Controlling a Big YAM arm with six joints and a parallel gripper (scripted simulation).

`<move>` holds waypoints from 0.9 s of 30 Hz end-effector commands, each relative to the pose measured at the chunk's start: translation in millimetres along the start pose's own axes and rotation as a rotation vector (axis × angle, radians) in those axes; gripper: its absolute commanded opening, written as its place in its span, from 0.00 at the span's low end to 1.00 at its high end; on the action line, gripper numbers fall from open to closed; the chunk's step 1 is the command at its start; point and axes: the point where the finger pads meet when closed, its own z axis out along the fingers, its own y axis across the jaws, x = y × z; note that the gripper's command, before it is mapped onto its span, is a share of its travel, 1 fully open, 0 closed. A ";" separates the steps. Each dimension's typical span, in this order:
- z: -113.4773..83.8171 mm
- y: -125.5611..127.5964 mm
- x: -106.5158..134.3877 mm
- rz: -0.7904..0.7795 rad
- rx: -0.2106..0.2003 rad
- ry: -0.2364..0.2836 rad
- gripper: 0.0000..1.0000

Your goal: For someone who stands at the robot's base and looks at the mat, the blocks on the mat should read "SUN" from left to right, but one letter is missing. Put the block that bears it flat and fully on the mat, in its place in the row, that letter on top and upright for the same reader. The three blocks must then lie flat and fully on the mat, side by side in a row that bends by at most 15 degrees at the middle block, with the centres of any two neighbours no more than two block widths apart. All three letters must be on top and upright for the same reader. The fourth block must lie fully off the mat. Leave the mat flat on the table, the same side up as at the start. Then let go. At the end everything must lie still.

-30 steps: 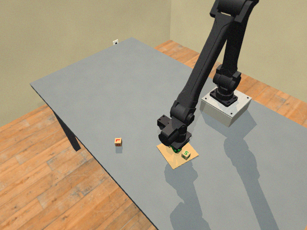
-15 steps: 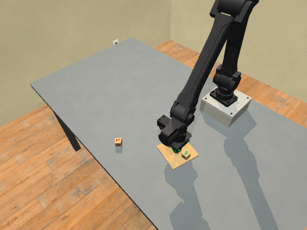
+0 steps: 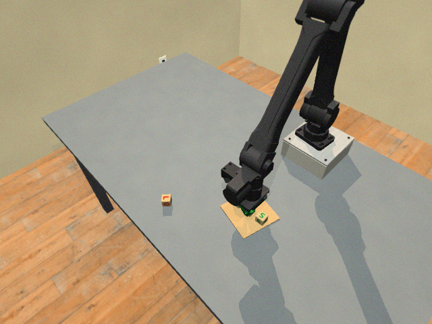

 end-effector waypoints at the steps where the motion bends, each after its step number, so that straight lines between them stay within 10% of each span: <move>1: -0.9 7.7 4.1 -0.002 -0.022 -0.005 0.38; 27: -0.9 7.7 4.1 -0.003 -0.022 -0.005 0.58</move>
